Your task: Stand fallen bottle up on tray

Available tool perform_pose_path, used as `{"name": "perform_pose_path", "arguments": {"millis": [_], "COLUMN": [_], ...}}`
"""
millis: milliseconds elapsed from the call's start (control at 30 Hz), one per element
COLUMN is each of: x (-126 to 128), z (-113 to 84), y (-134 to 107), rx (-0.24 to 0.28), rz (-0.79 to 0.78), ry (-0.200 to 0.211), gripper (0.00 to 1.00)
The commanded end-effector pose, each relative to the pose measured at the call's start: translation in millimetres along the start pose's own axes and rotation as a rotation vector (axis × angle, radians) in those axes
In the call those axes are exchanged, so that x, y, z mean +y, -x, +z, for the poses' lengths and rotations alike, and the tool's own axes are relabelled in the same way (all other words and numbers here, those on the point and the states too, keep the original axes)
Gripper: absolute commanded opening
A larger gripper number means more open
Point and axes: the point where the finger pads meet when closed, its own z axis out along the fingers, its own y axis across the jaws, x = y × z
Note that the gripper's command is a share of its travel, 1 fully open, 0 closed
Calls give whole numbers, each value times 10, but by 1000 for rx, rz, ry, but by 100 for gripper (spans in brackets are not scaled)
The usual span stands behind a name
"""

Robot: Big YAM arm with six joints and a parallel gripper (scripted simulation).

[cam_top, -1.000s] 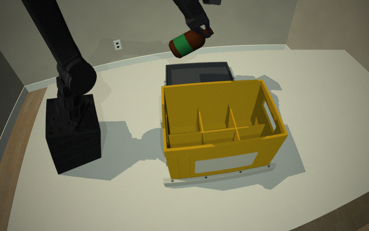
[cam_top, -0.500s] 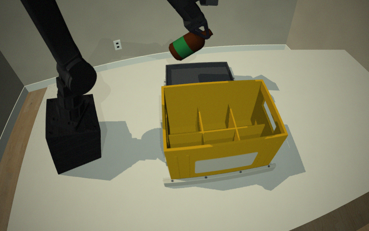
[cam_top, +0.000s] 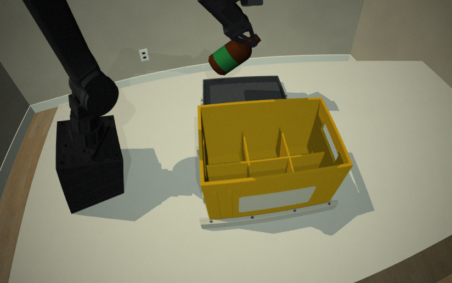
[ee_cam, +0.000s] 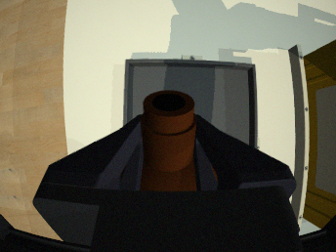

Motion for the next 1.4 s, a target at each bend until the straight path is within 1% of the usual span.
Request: {"name": "perform_pose_path", "arguments": {"millis": [0,33,100,200,233,333,1367], "x": [120,119,158,153,136,155,155], "z": [-135,-135,-159,-157,-148,-159,-159], "y": [163,162,248,238,200,241,241], "rx": [-62,-65,-81,-81,-77,-85,-85], "rz": [11,11,21,20,16,20,20], "ry": [47,47,54,53,49,53,53], "gripper": [0,0,0,0,0,0,0]}}
